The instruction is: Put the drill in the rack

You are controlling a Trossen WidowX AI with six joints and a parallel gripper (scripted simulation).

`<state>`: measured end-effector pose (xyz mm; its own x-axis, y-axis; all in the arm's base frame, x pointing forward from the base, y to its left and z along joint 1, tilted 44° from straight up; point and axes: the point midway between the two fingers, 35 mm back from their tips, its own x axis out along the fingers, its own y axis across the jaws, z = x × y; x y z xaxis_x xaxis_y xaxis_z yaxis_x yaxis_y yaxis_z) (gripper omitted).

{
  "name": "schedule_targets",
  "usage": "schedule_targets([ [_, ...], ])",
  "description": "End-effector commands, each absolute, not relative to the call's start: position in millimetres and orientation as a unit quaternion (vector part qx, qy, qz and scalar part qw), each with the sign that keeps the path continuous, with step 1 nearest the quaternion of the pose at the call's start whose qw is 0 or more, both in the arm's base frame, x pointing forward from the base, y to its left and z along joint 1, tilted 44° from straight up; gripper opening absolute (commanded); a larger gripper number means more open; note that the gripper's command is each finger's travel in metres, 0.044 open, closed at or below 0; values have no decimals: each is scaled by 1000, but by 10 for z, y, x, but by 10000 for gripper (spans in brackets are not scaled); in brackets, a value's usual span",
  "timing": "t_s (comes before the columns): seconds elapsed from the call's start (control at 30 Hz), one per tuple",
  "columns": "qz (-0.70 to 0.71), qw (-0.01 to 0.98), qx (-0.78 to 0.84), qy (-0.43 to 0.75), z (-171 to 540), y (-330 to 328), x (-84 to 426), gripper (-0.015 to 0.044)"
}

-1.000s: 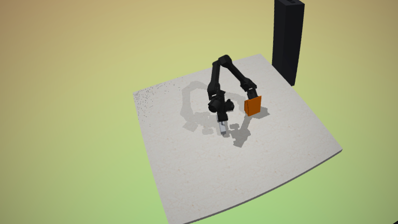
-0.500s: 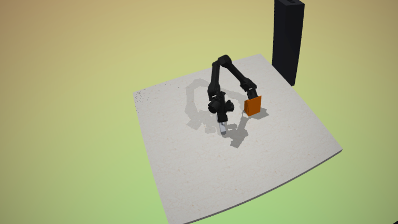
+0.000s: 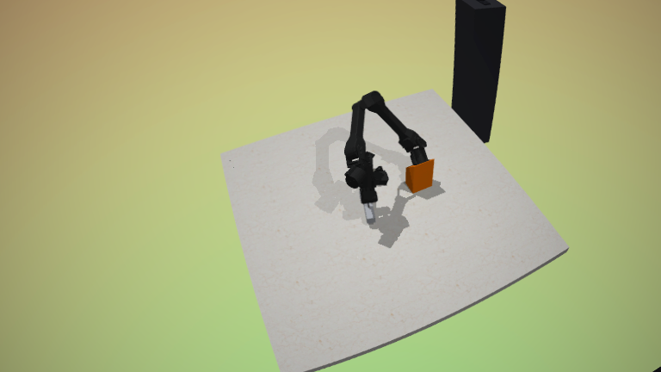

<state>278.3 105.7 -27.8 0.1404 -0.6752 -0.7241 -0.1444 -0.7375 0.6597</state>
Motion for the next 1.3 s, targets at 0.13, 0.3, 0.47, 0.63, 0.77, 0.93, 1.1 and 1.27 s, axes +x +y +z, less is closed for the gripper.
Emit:
schedule_targets([
  [0.13,-595,225,716,-288,-352,996,2770,0],
  [0.3,-595,225,716,-288,-365,987,2760,0],
  [0.47,-595,225,716,-288,-378,977,2749,0],
  [0.63,-595,225,716,-288,-392,963,2741,0],
  [0.77,-595,225,716,-288,-407,949,2732,0],
  [0.93,-595,225,716,-288,-422,935,2727,0],
  [1.1,-595,225,716,-288,-434,923,2726,0],
  [1.27,-595,225,716,-288,-446,910,2726,0],
])
